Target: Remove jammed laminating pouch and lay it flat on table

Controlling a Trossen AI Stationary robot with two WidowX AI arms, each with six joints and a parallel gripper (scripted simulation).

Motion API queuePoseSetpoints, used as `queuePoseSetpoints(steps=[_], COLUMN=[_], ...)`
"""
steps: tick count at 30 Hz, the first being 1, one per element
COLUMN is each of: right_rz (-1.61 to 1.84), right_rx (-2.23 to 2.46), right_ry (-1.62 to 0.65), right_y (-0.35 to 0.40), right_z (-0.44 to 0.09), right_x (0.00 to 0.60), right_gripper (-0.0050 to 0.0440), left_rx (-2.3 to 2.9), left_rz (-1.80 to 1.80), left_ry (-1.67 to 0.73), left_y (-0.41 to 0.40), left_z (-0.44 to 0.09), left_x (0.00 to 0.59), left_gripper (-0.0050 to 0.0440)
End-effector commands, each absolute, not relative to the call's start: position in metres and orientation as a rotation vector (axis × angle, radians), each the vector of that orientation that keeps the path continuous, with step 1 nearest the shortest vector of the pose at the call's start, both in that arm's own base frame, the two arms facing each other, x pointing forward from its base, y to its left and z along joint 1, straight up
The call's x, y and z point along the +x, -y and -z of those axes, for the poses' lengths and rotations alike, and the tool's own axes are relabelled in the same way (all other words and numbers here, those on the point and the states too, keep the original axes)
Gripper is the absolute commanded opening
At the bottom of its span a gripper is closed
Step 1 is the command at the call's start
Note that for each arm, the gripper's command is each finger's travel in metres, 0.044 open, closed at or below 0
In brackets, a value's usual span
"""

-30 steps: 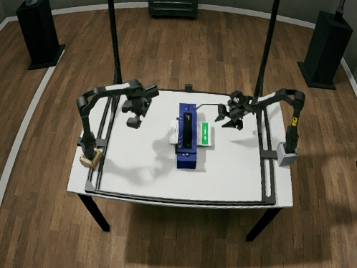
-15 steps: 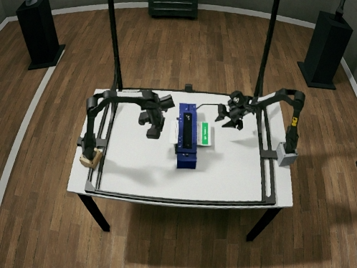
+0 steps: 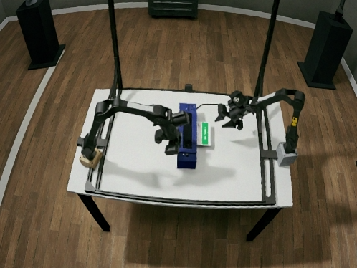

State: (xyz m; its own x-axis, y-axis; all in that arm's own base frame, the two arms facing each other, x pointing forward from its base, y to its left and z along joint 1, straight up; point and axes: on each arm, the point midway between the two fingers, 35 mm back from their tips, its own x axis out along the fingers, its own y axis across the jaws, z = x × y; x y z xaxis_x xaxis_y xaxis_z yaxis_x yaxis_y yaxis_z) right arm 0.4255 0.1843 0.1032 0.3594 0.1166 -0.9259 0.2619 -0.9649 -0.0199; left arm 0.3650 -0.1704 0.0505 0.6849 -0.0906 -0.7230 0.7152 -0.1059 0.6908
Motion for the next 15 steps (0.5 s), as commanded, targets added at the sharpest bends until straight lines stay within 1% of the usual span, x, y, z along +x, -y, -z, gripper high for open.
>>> queuePoseSetpoints(steps=[1,10,15], right_rz=[1.622,1.557,1.557], right_rx=[2.518,2.526,2.526], right_ry=[-0.353,-0.385,-0.385], right_y=[-0.186,-0.184,-0.184], right_z=[-0.122,-0.121,-0.121], right_x=[0.426,0.449,0.449], right_gripper=[-0.0050,-0.0050,-0.0050], left_rx=[1.533,1.533,1.533], left_rz=[0.724,0.724,0.724], left_ry=[-0.515,-0.515,-0.515], left_y=[0.172,0.172,0.172], left_z=[-0.059,-0.059,-0.059], left_x=[0.368,0.368,0.368], left_gripper=[0.0273,0.0273,0.0273])
